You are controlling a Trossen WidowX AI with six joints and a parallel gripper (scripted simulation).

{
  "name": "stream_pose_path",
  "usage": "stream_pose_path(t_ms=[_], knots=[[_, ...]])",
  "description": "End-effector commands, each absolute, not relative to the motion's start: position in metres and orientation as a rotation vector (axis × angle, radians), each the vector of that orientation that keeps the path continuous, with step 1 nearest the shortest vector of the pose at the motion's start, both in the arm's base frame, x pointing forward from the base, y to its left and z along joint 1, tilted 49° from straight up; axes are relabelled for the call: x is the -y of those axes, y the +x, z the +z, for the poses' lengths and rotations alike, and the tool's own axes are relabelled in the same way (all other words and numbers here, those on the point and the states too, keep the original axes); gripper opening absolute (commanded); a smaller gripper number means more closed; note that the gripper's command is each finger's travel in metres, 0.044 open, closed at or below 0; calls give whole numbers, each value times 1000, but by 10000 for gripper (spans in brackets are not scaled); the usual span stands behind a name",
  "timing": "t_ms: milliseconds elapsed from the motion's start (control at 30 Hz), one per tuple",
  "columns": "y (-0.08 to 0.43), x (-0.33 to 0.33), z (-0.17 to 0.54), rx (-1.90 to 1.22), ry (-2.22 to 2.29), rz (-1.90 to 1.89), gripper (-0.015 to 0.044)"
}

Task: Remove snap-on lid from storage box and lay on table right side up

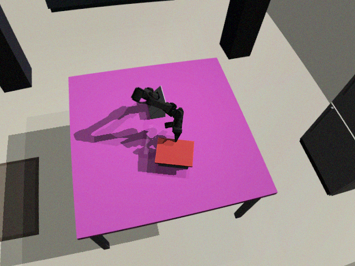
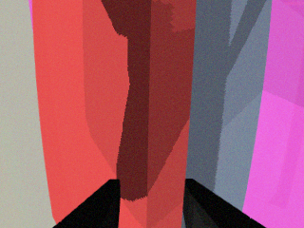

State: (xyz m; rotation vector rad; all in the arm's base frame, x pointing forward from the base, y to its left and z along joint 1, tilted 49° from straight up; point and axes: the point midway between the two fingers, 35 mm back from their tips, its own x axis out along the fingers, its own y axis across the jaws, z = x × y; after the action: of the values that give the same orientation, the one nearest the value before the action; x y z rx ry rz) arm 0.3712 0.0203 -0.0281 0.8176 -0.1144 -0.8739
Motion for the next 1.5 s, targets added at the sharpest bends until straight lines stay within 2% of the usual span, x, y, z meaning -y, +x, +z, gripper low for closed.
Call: stream_pose_path(t_ms=[0,1467], knots=[[372,-20,-28,112,818,-872,0],[383,-54,7,110,823,-864,0]])
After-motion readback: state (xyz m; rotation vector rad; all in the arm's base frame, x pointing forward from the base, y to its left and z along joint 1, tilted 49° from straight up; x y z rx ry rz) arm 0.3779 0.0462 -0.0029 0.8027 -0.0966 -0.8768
